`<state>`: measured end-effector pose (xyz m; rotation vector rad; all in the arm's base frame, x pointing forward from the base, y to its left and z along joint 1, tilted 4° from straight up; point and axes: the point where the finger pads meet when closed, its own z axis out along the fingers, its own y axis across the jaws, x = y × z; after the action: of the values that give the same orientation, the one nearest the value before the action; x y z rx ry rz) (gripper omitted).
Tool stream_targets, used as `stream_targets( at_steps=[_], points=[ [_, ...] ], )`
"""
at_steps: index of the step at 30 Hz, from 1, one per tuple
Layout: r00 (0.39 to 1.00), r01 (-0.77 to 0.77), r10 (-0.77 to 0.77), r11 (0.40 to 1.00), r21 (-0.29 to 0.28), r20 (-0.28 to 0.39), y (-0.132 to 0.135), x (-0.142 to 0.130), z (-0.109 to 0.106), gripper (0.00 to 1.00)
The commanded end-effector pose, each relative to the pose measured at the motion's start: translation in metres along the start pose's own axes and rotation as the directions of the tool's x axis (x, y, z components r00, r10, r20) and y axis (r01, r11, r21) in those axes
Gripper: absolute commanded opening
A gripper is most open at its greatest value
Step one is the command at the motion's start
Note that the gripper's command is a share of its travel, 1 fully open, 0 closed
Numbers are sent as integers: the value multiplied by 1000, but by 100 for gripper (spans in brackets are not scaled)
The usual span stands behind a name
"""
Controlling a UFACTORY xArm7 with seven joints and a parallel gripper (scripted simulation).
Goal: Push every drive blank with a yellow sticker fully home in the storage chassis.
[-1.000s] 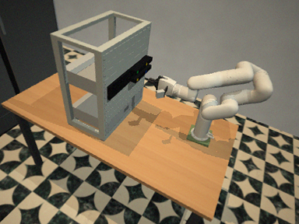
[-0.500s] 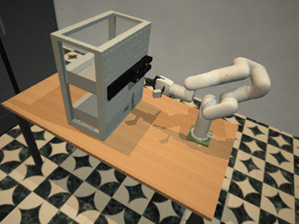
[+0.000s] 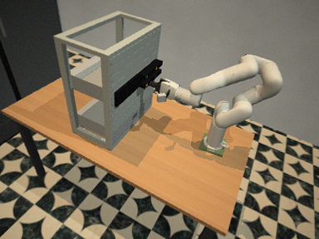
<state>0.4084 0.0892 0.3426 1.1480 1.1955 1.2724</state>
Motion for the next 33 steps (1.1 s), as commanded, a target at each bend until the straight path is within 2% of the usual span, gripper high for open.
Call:
stream_targets(
  at_steps=[1, 33],
  points=[
    [1000, -1, 1, 1000, -3, 0, 2, 0, 1, 0],
    [1000, -1, 1, 1000, -3, 0, 2, 1, 20, 0]
  ],
)
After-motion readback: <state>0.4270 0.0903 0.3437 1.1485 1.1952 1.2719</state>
